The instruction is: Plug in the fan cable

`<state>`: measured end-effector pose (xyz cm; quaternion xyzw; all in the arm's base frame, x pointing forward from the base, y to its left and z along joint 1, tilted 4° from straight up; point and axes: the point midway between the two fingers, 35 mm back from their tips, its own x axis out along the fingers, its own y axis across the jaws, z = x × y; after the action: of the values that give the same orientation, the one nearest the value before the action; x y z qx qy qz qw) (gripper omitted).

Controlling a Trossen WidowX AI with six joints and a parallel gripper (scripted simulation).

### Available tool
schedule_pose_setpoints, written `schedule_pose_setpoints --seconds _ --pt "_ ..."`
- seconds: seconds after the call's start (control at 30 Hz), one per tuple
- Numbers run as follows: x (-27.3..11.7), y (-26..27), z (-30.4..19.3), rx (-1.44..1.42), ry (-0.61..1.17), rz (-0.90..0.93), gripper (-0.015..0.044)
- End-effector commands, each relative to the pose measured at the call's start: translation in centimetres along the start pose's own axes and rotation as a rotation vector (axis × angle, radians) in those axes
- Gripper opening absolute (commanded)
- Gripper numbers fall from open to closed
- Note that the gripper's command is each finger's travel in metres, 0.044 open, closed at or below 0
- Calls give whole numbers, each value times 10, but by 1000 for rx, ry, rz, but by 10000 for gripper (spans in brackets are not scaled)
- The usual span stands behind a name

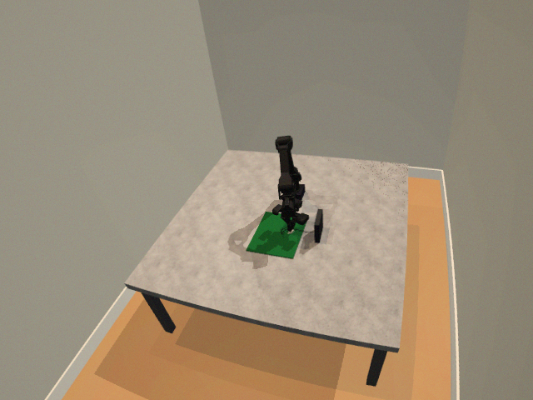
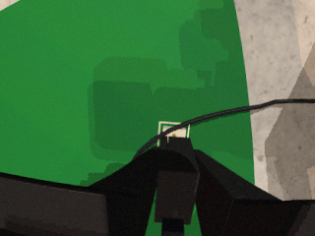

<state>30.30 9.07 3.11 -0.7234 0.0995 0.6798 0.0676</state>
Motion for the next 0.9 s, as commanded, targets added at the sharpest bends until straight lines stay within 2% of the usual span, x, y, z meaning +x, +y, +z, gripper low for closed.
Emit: schedule_pose_setpoints --seconds 0.0,0.8,0.87 --pt "4 1 1 -2 -2 5 0" --pt "15 1 1 -2 -2 5 0" --pt "11 0 0 -1 1 0 53"
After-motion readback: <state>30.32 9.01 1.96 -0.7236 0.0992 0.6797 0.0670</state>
